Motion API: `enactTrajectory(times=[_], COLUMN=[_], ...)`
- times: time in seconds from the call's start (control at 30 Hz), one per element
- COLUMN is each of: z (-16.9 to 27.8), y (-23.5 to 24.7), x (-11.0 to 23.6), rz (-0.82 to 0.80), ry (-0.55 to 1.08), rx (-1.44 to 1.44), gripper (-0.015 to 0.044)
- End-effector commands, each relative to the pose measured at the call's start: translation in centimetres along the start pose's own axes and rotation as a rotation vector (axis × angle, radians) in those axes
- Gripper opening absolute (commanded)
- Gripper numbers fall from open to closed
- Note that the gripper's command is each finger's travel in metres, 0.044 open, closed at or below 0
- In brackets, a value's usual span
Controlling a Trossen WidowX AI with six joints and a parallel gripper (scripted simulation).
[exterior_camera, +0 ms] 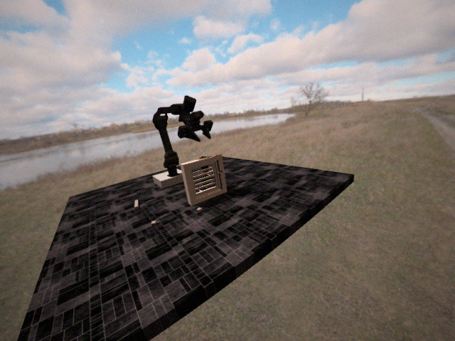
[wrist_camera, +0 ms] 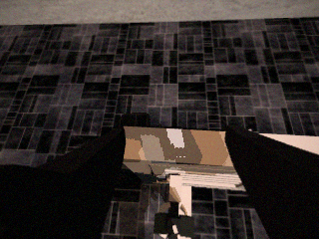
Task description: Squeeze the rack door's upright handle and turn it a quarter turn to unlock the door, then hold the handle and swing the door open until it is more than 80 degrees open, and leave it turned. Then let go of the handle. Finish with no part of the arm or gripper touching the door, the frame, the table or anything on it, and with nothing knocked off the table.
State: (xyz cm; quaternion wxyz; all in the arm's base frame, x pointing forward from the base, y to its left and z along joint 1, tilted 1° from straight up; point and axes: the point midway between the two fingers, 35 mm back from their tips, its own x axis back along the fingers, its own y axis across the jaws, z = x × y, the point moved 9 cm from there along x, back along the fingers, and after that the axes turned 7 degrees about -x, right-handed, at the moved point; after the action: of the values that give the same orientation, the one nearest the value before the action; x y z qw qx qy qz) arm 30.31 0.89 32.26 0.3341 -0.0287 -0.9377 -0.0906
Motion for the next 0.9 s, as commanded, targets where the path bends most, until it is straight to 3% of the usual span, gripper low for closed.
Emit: enactTrajectory(times=[0.0, 0.87], z=[-0.2, -0.7], y=[0.1, 0.6], x=[-0.7, -3.8], rz=[0.012, 0.144], ry=[0.094, 0.654], rx=[-0.012, -0.065], gripper=[0.0288, 0.0288])
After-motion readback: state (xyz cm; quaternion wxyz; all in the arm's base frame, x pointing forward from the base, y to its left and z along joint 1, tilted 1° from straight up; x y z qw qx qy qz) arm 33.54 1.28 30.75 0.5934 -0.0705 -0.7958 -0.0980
